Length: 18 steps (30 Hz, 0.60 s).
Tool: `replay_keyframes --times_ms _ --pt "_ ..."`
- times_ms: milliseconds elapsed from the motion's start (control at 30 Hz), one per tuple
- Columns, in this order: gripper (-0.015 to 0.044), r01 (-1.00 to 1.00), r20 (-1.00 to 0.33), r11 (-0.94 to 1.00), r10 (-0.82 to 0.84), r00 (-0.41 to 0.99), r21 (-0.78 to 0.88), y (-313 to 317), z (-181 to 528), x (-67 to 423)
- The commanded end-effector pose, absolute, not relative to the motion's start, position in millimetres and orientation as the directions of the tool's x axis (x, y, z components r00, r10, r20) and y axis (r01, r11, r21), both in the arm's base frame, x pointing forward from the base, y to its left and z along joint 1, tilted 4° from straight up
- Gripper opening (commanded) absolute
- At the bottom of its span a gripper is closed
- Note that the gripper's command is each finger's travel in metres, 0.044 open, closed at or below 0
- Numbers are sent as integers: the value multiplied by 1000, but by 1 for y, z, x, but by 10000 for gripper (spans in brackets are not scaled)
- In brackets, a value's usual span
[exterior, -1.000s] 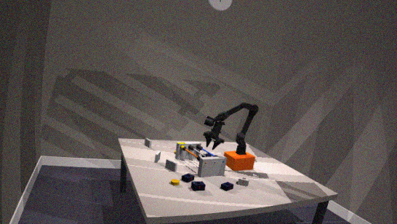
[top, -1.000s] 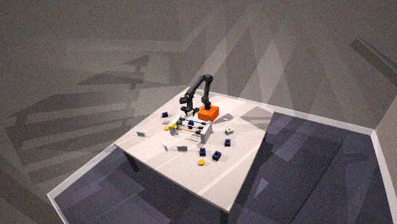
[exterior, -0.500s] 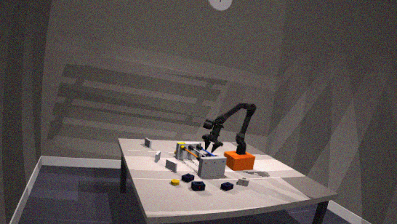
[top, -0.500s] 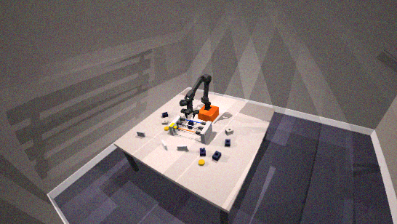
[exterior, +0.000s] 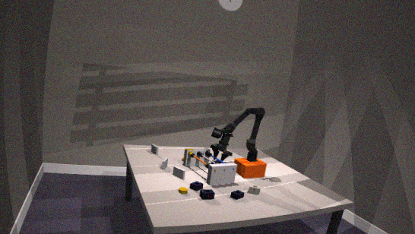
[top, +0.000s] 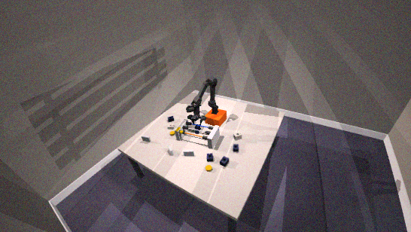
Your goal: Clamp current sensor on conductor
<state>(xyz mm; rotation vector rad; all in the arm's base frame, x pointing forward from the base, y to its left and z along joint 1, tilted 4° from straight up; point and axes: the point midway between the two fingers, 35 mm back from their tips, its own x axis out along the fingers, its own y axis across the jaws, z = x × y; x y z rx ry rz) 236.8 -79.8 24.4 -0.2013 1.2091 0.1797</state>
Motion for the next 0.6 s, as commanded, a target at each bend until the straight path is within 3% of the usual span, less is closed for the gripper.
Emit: replay_keyframes --times_ms 0,67,567 --pt "328 -240 -942 969 31 335 -54 -79 19 236" --pt "276 -244 -939 968 31 343 -58 -80 24 237" --pt "176 -244 -939 968 31 343 -58 -80 24 237"
